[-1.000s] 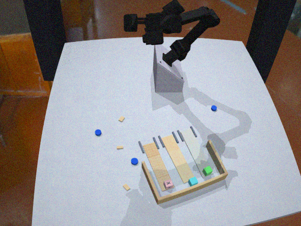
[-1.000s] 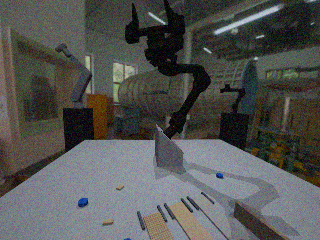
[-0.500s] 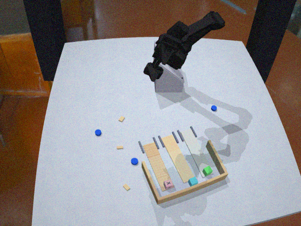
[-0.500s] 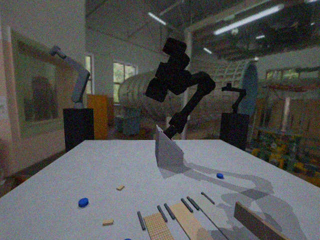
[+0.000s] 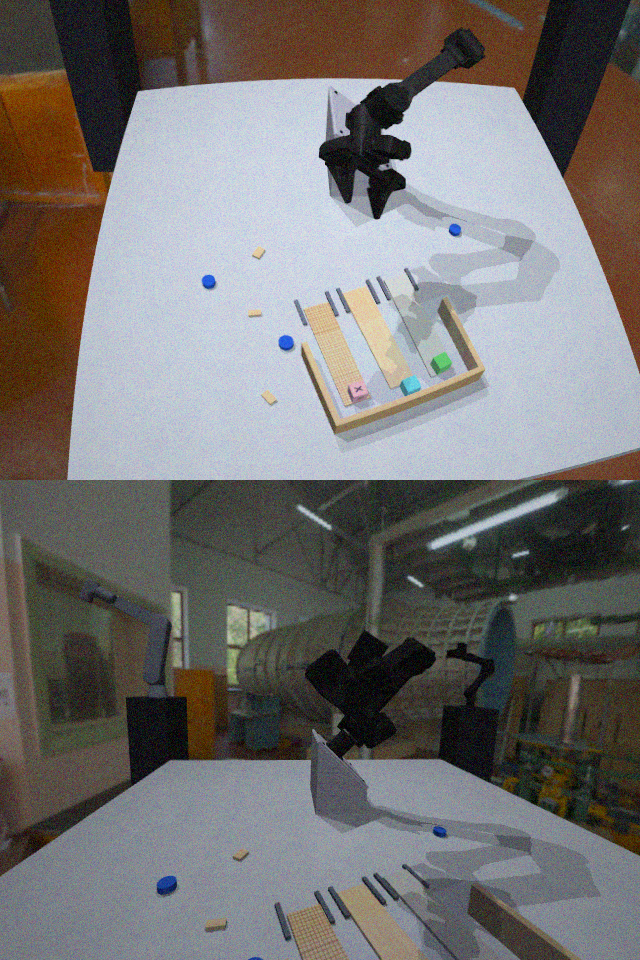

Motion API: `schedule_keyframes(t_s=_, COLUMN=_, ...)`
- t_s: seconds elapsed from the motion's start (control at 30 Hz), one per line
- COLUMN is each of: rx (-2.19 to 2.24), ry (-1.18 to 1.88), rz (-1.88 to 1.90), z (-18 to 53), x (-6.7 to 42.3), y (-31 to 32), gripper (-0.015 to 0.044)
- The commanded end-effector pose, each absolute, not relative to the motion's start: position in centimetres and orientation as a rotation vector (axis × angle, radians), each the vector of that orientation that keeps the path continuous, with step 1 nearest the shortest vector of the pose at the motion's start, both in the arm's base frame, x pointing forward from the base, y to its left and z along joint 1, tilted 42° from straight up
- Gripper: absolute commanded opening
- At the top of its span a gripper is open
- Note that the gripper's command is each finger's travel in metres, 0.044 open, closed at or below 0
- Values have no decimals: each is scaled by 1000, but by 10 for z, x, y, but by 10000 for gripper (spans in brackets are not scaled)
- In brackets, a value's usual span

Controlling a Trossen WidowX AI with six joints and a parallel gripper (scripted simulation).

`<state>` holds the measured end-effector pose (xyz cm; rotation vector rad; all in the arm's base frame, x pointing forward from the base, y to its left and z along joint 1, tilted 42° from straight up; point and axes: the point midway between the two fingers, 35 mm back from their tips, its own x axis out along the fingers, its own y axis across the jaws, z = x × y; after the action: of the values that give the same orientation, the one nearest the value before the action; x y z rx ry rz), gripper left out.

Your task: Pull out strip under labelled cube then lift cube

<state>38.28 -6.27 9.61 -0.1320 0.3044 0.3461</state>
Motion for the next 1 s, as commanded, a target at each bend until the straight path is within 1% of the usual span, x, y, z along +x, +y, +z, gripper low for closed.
schedule_keyframes(t_s=0.0, rx=408, ry=504, rz=413, z=69, x=341, y=-4, gripper=400)
schedule_keyframes(t_s=0.13, rx=644, ry=619, rz=414, z=57, x=319, y=19, gripper=400)
schedule_keyframes(t_s=0.63, rx=652, ry=623, rz=414, z=56, x=318, y=20, gripper=400)
schedule_keyframes(t_s=0.7, rx=641, ry=641, rz=416, z=53, x=323, y=19, gripper=348)
schedule_keyframes(t_s=0.97, rx=513, ry=858, rz=473, z=17, x=378, y=14, gripper=138)
